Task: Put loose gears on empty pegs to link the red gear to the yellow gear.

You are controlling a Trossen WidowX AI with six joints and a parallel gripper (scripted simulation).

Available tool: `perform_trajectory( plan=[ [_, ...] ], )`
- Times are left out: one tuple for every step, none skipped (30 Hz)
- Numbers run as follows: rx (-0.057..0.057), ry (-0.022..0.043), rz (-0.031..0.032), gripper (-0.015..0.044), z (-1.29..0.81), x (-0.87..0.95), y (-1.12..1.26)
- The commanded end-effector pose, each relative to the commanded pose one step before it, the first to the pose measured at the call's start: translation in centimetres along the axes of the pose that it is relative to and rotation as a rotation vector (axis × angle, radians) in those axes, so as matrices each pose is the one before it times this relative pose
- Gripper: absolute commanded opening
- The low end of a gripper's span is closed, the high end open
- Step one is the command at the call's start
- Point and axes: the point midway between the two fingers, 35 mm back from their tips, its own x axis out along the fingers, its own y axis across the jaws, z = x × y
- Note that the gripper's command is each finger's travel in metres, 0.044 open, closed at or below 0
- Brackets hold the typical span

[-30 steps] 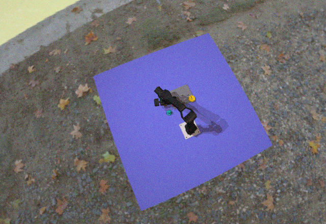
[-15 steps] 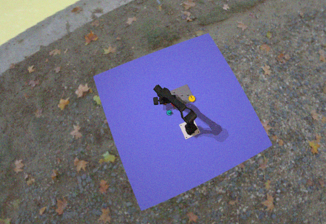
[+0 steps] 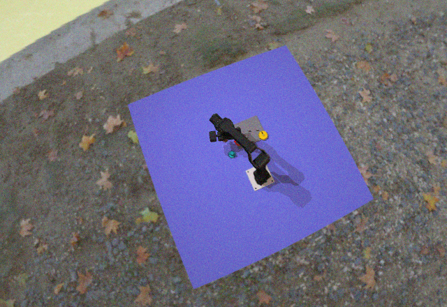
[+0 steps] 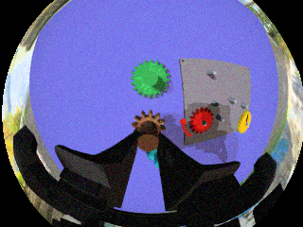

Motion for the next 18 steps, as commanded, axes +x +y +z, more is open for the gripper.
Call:
perform_trajectory(
  plan=[
    [0.0007,-0.00163,0.00832,0.0000,0.096,-0.992,0.154],
    [-0.0002,0.00003,-0.00002,0.0000,0.014,-0.187,0.010],
    [-0.0002,0.00003,-0.00002,0.0000,0.013,-0.187,0.009],
    [-0.0002,0.00003,-0.00002,0.0000,0.011,-0.187,0.008],
    [-0.0002,0.00004,-0.00002,0.0000,0.010,-0.187,0.007],
    [0.0000,0.00012,-0.00015,0.0000,0.009,-0.184,0.004],
    [0.0000,0.00012,-0.00016,0.0000,0.008,-0.184,0.003],
    [0.0000,0.00012,-0.00016,0.0000,0.007,-0.184,0.002],
    [0.0000,0.00012,-0.00016,0.0000,0.006,-0.184,0.002],
    [0.0000,0.00012,-0.00016,0.0000,0.005,-0.184,0.001],
    [0.0000,0.00013,-0.00016,0.0000,0.004,-0.184,0.000],
    [0.0000,0.00013,-0.00016,0.0000,0.003,-0.184,-0.001],
    [0.0000,0.00013,-0.00016,0.0000,0.001,-0.184,-0.002],
    [0.0000,0.00013,-0.00016,0.0000,0.000,-0.184,-0.002],
    [0.0000,0.00013,-0.00016,0.0000,-0.001,-0.183,-0.003],
    [0.0000,0.00013,-0.00016,0.0000,-0.002,-0.183,-0.004],
    [0.0000,0.00013,-0.00016,0.0000,-0.003,-0.183,-0.005],
    [0.0000,0.00013,-0.00016,0.0000,-0.004,-0.183,-0.006]
  ],
)
